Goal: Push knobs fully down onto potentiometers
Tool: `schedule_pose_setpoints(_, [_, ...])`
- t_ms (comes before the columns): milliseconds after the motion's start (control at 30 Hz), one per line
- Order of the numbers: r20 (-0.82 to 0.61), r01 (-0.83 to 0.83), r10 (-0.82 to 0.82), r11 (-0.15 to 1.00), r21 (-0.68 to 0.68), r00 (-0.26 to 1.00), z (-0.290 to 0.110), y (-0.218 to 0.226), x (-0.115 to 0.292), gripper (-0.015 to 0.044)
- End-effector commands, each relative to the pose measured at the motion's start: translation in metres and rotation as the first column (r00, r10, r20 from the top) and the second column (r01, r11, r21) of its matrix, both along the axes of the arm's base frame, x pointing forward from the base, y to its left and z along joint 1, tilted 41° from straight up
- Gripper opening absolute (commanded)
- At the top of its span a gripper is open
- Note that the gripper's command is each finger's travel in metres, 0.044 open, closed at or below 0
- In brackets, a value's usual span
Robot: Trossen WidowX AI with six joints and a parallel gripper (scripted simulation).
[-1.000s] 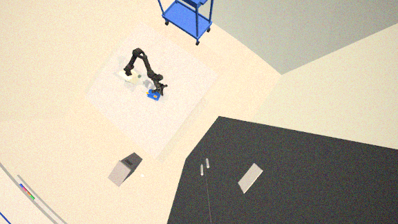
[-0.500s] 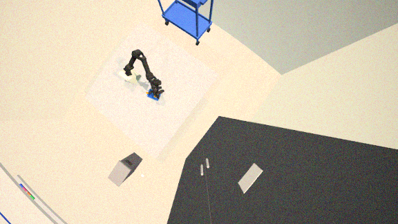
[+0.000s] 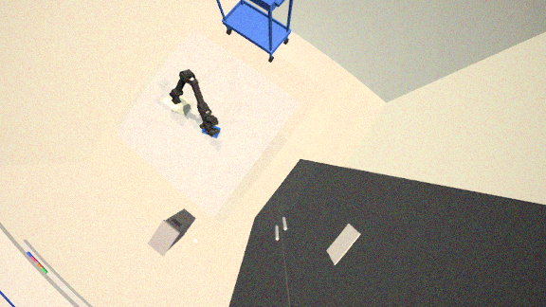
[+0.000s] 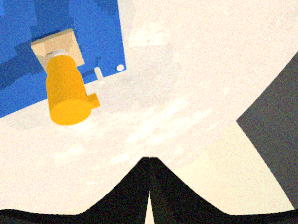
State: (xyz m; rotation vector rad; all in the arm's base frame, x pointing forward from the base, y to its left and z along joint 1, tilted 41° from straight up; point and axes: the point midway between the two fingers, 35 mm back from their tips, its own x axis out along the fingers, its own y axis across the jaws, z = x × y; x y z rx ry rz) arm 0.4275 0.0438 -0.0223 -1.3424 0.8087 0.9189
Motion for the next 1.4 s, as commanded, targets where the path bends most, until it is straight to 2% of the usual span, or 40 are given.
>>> schedule_pose_setpoints(0, [-0.079, 0.066, -0.061, 0.996, 0.059, 0.995, -0.005, -0.007, -0.008, 0.0])
schedule_pose_setpoints(333, [-0.288, 0.263, -0.206, 0.949, 0.173, 0.935, -0.011, -0.024, -0.032, 0.0])
schedule_pose_setpoints(633, [-0.481, 0.462, -0.313, 0.857, 0.229, 0.819, -0.01, -0.037, -0.055, 0.0])
schedule_pose_setpoints(1000, [-0.698, 0.697, -0.388, 0.682, 0.221, 0.602, 0.001, -0.048, -0.08, 0.0])
schedule_pose_setpoints(1367, [-0.867, 0.881, -0.38, 0.456, 0.126, 0.321, 0.021, -0.057, -0.1, 0.0])
